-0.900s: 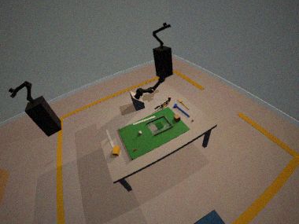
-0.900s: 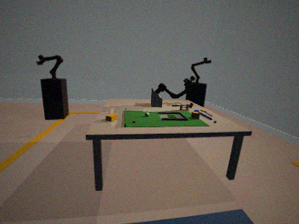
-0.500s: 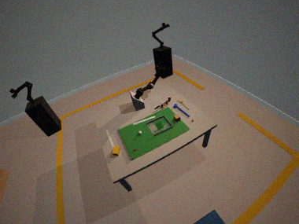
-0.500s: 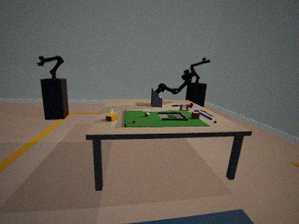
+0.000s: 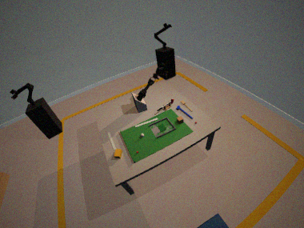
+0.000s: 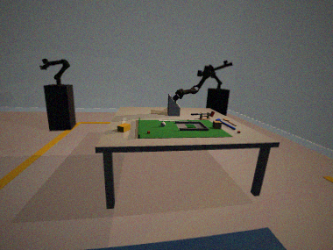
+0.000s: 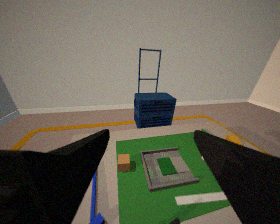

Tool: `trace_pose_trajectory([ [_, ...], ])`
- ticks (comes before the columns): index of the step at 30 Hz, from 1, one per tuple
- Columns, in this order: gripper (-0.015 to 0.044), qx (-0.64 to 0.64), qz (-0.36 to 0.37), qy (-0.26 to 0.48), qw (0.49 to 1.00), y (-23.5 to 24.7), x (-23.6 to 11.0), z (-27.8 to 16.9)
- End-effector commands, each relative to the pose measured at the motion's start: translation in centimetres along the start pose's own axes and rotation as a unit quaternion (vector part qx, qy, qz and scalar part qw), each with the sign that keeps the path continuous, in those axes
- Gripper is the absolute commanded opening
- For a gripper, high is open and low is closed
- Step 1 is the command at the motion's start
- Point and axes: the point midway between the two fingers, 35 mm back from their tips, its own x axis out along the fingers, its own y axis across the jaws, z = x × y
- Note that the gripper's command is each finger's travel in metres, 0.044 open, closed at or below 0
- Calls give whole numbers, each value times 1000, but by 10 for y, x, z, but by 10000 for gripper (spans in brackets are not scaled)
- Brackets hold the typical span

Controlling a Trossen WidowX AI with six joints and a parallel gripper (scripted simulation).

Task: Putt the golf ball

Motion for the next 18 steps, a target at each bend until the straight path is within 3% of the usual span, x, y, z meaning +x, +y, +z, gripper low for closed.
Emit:
trace_pose_trajectory([
  [1,440,-160,57,130,977,-20,63,-24],
  [9,440,-326,168,240,899,-36,121,-77],
  [18,440,-469,333,304,759,-48,158,-158],
])
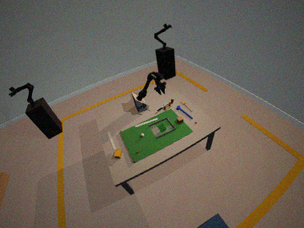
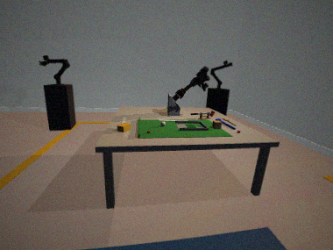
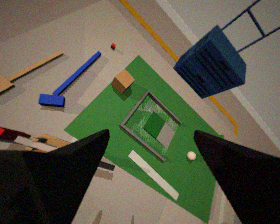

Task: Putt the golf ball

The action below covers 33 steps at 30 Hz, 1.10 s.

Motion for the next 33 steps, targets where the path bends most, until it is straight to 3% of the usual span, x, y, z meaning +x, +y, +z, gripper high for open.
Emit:
trace_pose_trajectory([
  [1,440,-152,130,36,979,18,59,-39],
  [8,440,-300,264,30,916,52,105,-88],
  [15,440,-421,388,-14,820,94,131,-146],
  [33,440,-435,404,-23,804,99,146,-166],
])
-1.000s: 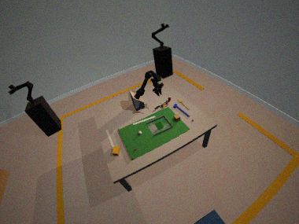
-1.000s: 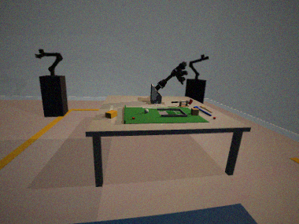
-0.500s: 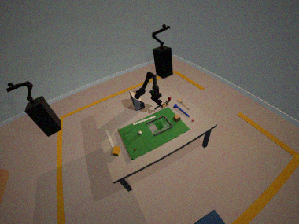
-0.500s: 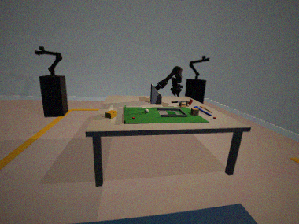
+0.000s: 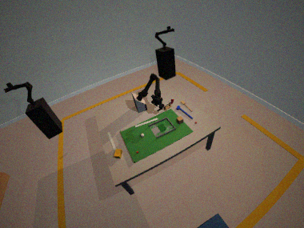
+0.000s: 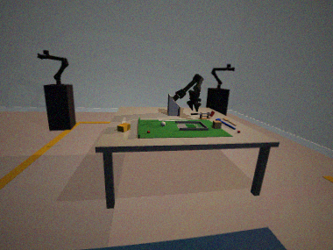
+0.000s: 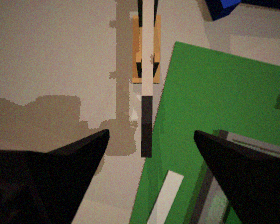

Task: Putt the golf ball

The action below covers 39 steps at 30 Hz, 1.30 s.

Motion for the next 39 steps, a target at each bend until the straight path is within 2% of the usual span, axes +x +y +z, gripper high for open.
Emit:
trace_pose_trajectory([
  [1,440,4,4,-1,1000,3,12,-3],
  [14,440,4,4,-2,1000,4,40,-9],
  [39,440,5,4,-3,1000,4,63,-15],
])
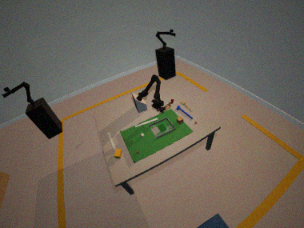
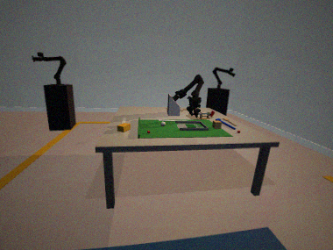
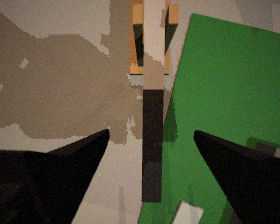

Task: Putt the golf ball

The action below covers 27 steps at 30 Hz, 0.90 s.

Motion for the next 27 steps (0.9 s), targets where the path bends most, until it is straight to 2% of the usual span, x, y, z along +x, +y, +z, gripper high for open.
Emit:
trace_pose_trajectory([
  [1,414,0,0,0,1000,0,0,0],
  [15,46,0,0,0,1000,0,0,0],
  [22,0,0,0,0,1000,0,-1,0],
  [27,0,-1,2,5,1000,-2,-11,0],
])
